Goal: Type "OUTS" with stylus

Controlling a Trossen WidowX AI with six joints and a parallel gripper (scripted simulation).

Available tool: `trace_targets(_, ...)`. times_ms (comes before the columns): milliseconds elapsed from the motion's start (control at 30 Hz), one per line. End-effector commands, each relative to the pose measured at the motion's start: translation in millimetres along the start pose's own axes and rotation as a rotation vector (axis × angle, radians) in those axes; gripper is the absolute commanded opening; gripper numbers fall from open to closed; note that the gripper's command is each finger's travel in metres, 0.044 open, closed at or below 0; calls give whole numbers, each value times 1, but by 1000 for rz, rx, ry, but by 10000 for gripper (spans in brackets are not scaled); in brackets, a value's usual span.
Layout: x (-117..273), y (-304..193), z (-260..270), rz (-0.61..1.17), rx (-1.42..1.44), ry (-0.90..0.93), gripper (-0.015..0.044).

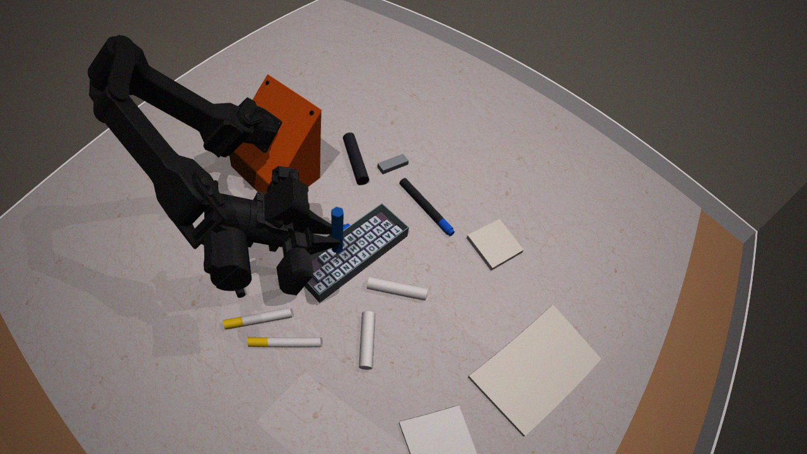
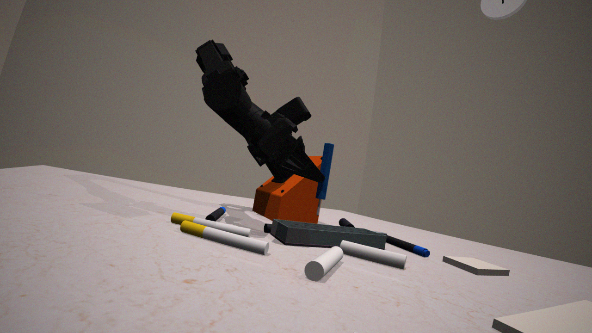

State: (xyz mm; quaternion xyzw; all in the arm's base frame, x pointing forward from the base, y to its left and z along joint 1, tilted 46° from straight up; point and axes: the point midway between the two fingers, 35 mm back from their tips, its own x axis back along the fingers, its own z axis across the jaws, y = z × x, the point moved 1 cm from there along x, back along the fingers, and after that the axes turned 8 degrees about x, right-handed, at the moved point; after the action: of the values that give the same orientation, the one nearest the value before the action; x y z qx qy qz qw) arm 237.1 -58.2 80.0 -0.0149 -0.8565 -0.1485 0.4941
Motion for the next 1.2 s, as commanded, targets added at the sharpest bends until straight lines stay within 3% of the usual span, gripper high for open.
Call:
trace_targets(0,-14,6,4,3,-3,16,0)
trace_targets(867,-96,69,44,0,-12,9,0)
trace_targets(1167,-104,57,47,0,-12,8,0)
